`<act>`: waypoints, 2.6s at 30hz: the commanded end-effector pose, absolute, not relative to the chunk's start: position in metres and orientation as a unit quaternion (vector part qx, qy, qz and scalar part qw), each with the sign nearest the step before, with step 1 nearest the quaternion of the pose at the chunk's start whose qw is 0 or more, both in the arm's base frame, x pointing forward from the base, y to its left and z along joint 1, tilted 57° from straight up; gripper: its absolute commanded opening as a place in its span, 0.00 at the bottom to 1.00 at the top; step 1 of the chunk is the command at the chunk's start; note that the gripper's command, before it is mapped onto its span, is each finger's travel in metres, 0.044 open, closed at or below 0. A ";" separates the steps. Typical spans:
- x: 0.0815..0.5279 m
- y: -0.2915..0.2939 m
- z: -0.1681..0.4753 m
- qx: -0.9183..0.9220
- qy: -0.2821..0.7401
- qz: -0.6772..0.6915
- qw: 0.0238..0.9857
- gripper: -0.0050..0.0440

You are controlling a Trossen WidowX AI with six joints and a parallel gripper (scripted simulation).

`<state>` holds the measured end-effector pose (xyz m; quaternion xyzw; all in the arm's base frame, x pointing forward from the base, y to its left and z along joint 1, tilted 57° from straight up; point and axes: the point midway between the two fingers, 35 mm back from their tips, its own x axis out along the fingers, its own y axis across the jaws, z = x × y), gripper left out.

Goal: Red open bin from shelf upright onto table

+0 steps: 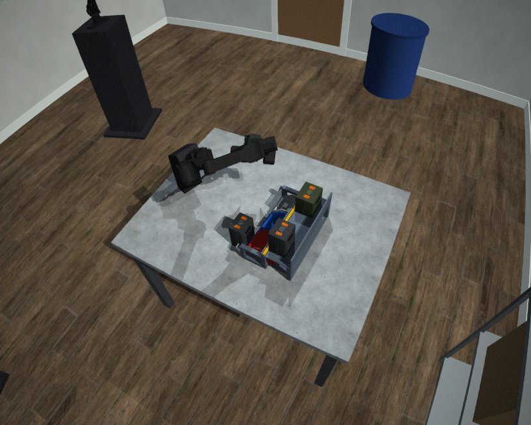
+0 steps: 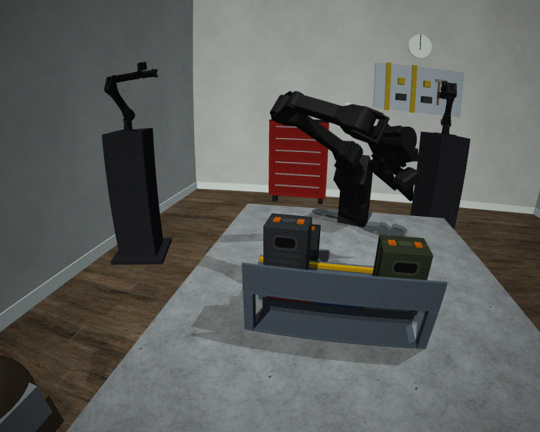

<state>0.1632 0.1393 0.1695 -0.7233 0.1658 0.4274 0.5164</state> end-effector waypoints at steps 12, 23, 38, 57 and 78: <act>0.163 0.140 0.173 -0.722 0.162 0.426 0.520 0.92; 0.163 0.140 0.173 -0.722 0.162 0.426 0.520 1.00; 0.163 0.140 0.173 -0.722 0.162 0.426 0.520 1.00; 0.192 0.143 0.188 -0.665 0.176 0.392 0.611 1.00; 0.208 0.140 0.194 -0.604 0.185 0.354 0.690 1.00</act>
